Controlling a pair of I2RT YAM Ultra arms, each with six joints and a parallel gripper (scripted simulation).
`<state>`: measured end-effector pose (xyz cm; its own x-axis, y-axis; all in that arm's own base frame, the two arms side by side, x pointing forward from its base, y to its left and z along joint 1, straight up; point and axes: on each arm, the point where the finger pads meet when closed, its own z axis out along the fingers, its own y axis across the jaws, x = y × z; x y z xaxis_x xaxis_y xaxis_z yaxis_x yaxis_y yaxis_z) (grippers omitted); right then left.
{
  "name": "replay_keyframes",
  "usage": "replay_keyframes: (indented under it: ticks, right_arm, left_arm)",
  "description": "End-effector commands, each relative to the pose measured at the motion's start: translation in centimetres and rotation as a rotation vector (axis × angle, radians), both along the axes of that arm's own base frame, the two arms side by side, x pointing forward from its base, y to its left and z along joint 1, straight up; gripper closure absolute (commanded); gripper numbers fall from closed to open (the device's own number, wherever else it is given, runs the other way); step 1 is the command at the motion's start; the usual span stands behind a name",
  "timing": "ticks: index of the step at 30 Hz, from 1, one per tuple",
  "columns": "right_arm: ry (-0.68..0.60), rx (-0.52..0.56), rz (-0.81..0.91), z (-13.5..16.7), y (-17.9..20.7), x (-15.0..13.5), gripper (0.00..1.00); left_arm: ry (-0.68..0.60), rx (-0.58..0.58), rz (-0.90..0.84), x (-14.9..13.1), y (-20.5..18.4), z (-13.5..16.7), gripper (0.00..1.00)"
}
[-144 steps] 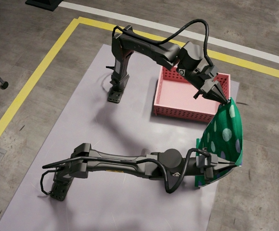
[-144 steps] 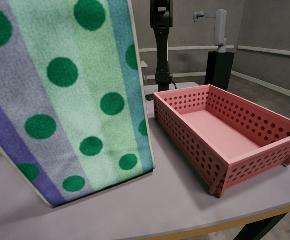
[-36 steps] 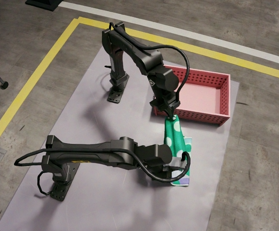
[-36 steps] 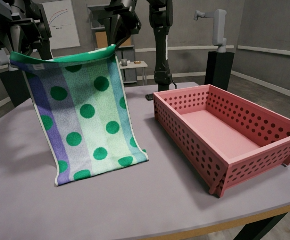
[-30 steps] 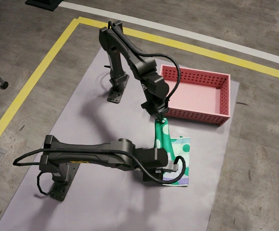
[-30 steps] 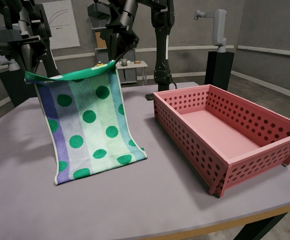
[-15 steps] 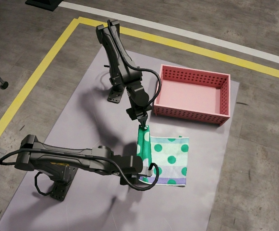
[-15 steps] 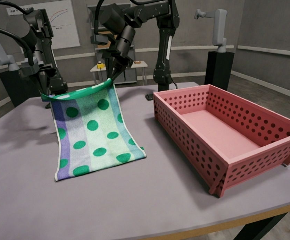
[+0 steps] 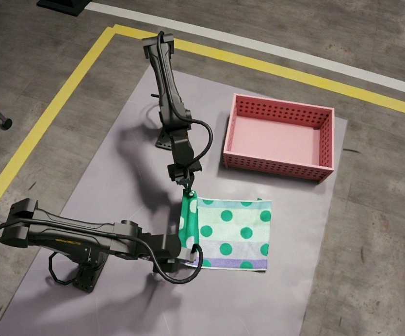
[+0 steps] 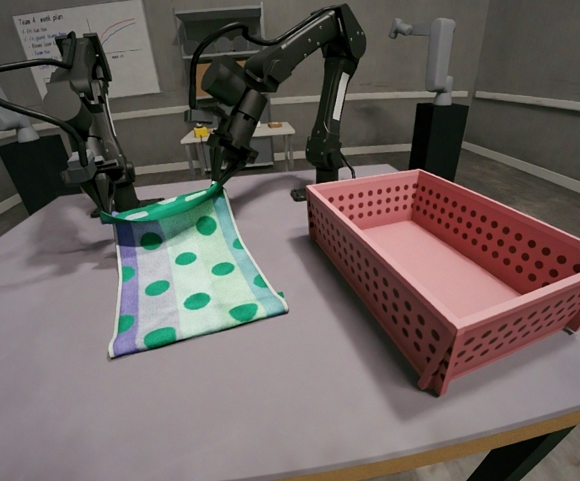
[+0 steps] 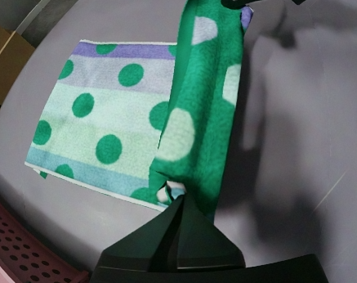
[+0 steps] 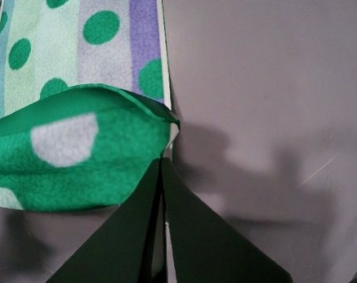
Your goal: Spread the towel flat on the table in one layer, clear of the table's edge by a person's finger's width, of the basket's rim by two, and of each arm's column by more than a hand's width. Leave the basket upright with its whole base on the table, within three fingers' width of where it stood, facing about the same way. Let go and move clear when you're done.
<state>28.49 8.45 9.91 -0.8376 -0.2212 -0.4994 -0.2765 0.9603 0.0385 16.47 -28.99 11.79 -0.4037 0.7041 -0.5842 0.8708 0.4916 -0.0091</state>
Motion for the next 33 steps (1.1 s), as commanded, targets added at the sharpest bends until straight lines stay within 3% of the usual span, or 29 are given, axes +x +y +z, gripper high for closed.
replay_keyframes:
  ticks: [1,5,6,8,9,18,26,31,33]
  right_arm:
    - [-0.117,-0.020,-0.044,0.1,-1.7,0.3,1.00]
    - [-0.117,-0.020,-0.044,0.1,-1.7,0.3,1.00]
    - [-0.117,-0.021,-0.048,-1.2,-2.0,-0.8,1.00]
    - [-0.117,-0.021,-0.048,-1.2,-2.0,-0.8,1.00]
    - [-0.117,-0.021,-0.051,-2.4,-2.4,-2.0,1.00]
    - [-0.116,-0.022,-0.061,-5.4,-3.3,-4.8,1.00]
    - [-0.116,-0.022,-0.067,-6.9,-3.7,-6.1,1.00]
    - [-0.107,-0.025,-0.069,-6.2,-3.7,-5.6,1.00]
    - [-0.041,-0.041,-0.069,-7.3,-3.9,-6.6,1.00]
  left_arm:
    - [-0.015,-0.001,-0.043,-1.9,0.1,-1.7,1.00]
    - [-0.015,-0.001,-0.043,-1.9,0.1,-1.7,1.00]
    - [-0.006,0.016,-0.081,-3.2,-0.2,-3.5,1.00]
    - [-0.002,0.025,-0.081,-3.2,0.0,-3.7,1.00]
    - [0.001,0.031,-0.117,-4.3,-0.4,-5.2,1.00]
    - [0.000,0.031,-0.210,-7.2,-1.1,-8.2,1.00]
    - [0.005,0.029,-0.259,-8.7,-1.4,-9.6,1.00]
    - [0.015,0.053,-0.277,-9.4,-1.0,-10.4,1.00]
    - [0.010,0.039,-0.289,-9.7,-1.4,-10.6,1.00]
